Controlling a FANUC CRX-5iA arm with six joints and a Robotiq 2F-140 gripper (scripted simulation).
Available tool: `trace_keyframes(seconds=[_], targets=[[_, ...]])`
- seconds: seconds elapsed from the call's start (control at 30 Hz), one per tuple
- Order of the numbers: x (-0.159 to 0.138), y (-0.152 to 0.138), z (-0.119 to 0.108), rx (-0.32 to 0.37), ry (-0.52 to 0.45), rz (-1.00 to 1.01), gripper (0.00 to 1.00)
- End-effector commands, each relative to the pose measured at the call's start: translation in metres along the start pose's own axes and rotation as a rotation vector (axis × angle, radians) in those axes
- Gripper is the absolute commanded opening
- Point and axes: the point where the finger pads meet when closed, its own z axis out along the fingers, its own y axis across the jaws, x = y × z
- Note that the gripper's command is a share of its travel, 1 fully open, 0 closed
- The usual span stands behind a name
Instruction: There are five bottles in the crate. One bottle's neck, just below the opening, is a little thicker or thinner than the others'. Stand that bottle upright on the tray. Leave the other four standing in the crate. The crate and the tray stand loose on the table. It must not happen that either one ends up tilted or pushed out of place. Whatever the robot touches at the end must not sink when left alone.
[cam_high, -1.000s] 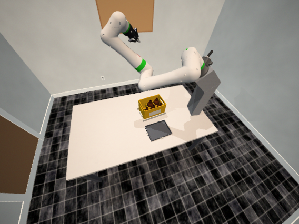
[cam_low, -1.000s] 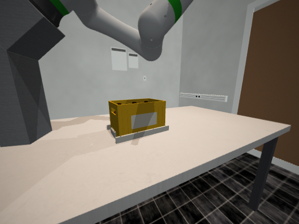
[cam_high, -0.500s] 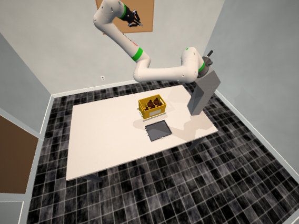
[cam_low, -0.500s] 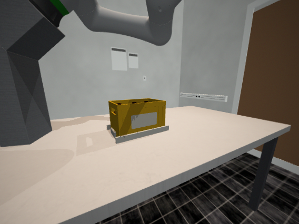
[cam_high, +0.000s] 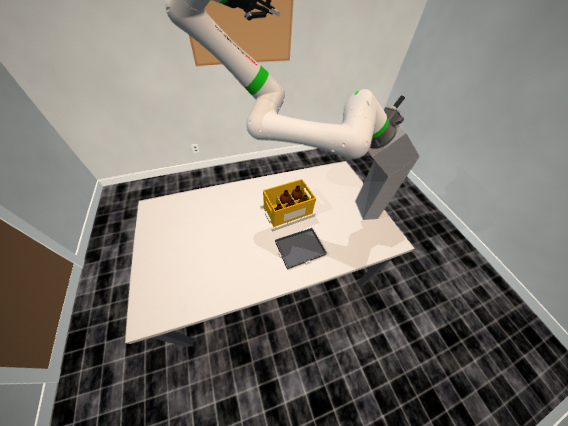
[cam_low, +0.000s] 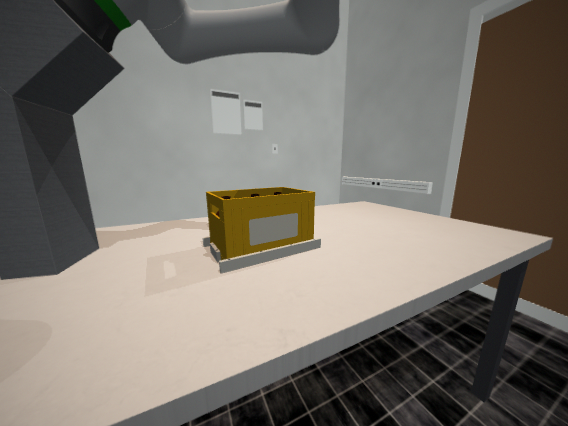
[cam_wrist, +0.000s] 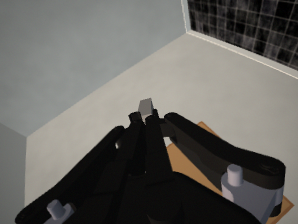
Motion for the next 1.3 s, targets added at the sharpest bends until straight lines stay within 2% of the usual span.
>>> trace_keyframes(seconds=[0.0, 0.27, 0.33, 0.37, 0.63, 0.83, 0.9, 0.93, 1.27], targets=[[0.007, -0.038, -0.018, 0.05, 0.027, 0.015, 0.1], [0.031, -0.105, -0.054, 0.143, 0.084, 0.044, 0.1], [0.031, -0.105, -0.054, 0.143, 0.084, 0.044, 0.1], [0.041, -0.128, -0.068, 0.175, 0.105, 0.055, 0.1], [0.073, -0.182, -0.109, 0.256, 0.166, 0.083, 0.1], [0.103, -0.22, -0.144, 0.317, 0.218, 0.106, 0.1], [0.103, -0.22, -0.144, 0.317, 0.218, 0.106, 0.1], [0.118, -0.236, -0.161, 0.345, 0.244, 0.118, 0.1], [0.174, -0.281, -0.22, 0.431, 0.333, 0.156, 0.1]])
